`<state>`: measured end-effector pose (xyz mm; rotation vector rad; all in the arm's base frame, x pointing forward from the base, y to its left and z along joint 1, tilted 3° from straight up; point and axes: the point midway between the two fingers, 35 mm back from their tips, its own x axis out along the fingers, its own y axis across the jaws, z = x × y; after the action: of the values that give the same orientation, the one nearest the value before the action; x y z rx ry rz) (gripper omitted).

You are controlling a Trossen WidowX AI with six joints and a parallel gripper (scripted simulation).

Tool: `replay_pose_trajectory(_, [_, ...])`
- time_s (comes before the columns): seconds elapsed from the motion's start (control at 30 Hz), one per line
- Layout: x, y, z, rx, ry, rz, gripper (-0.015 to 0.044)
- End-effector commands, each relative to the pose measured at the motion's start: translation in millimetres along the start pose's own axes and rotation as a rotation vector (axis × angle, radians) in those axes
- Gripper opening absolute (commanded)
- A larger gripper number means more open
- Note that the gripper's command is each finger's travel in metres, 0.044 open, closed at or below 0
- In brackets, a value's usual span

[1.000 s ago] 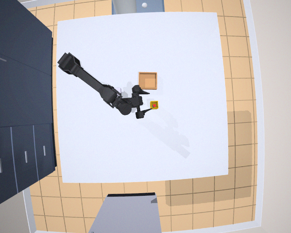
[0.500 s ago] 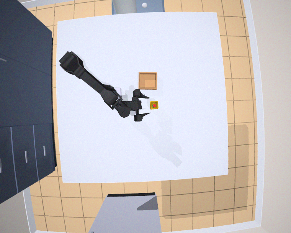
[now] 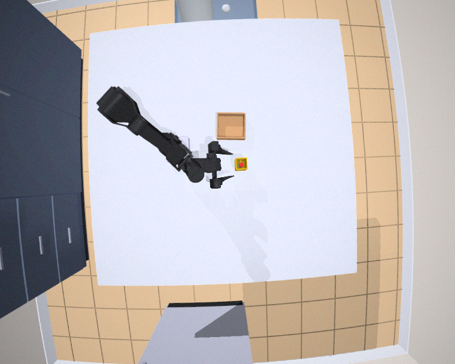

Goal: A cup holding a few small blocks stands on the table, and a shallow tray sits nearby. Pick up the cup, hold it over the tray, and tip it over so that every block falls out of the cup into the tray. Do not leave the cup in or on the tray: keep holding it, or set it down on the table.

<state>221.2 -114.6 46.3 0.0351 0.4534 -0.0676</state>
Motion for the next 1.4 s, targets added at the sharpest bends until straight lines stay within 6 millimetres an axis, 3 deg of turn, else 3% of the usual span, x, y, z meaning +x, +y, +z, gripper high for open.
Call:
replay_pose_trajectory(0.0, [1,1,-4,0.001,-0.002,0.0,0.044])
replay_pose_trajectory(1.37, [63,3,-4,0.002,-0.007,0.001,0.044])
